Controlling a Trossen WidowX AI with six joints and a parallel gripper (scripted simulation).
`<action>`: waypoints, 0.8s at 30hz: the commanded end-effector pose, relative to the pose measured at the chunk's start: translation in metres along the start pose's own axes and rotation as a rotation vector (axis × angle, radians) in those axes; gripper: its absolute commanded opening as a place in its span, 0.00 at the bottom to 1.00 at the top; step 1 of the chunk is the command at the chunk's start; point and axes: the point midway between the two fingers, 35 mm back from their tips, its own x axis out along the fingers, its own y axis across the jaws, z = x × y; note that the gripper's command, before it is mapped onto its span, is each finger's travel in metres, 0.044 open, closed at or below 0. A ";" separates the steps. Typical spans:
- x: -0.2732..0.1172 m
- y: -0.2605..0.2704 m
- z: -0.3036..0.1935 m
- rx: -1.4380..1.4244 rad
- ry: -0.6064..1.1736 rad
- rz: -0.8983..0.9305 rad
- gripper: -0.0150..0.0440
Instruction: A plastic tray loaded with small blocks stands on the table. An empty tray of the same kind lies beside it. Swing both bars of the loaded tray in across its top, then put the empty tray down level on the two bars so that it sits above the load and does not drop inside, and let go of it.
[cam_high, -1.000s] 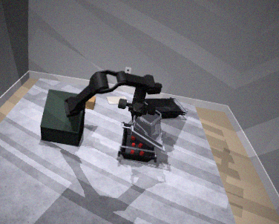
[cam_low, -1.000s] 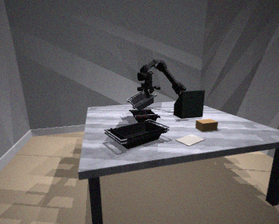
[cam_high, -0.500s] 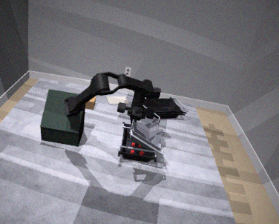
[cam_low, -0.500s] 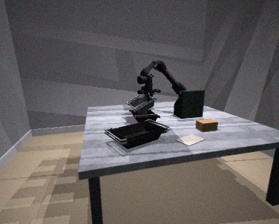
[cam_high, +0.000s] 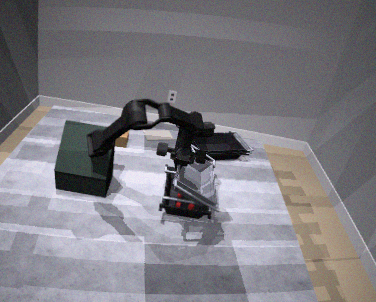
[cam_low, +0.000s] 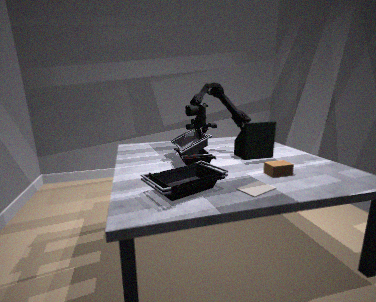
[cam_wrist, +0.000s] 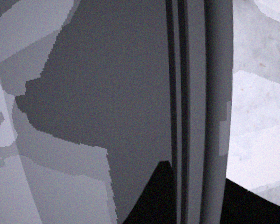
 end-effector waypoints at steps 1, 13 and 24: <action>0.001 -0.001 0.001 -0.002 -0.002 0.014 0.25; 0.011 -0.010 0.001 -0.002 -0.003 0.014 0.25; 0.019 -0.014 0.001 -0.002 -0.003 0.014 0.25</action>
